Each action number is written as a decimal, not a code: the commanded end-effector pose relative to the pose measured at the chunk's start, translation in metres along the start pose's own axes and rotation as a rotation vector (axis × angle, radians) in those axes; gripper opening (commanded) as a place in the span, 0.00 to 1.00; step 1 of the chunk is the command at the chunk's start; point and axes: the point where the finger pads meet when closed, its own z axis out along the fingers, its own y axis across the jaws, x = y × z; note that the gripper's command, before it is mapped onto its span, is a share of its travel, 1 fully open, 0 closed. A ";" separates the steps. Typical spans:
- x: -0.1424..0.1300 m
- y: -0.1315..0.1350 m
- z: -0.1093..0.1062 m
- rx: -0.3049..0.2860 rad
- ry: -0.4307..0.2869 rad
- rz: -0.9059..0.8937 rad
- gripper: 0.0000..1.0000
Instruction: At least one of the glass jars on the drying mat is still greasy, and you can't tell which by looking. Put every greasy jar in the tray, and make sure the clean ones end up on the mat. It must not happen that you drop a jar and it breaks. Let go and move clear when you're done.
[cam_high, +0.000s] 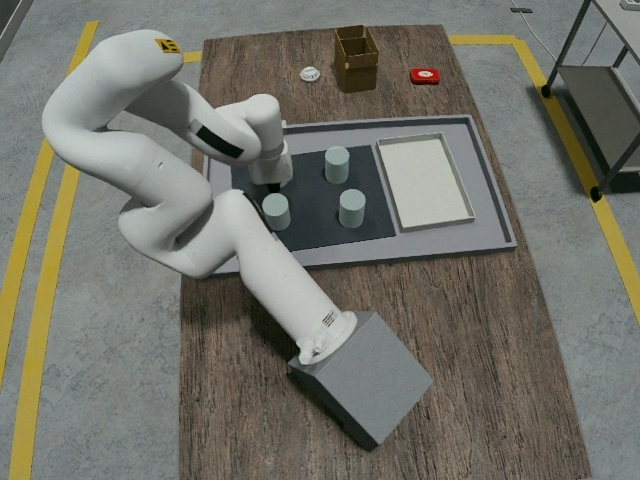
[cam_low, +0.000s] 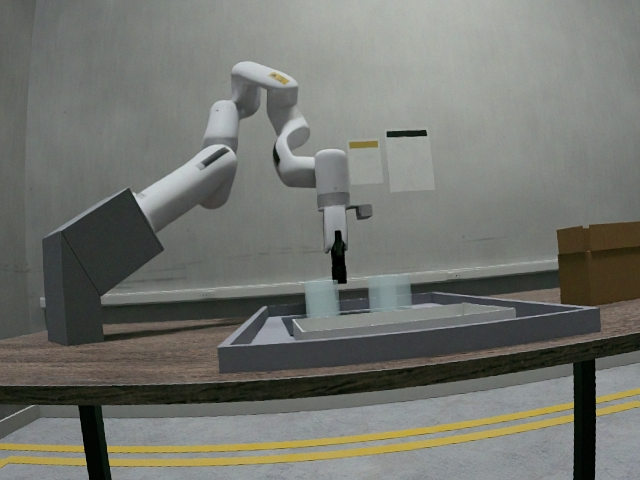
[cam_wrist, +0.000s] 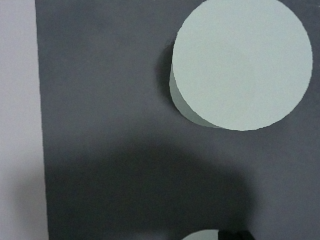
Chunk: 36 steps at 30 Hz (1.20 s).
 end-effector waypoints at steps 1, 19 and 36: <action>0.001 0.000 -0.001 0.000 0.003 0.000 0.00; -0.002 0.000 -0.003 0.000 0.003 0.000 0.00; 0.022 0.000 0.004 0.000 0.003 0.000 0.00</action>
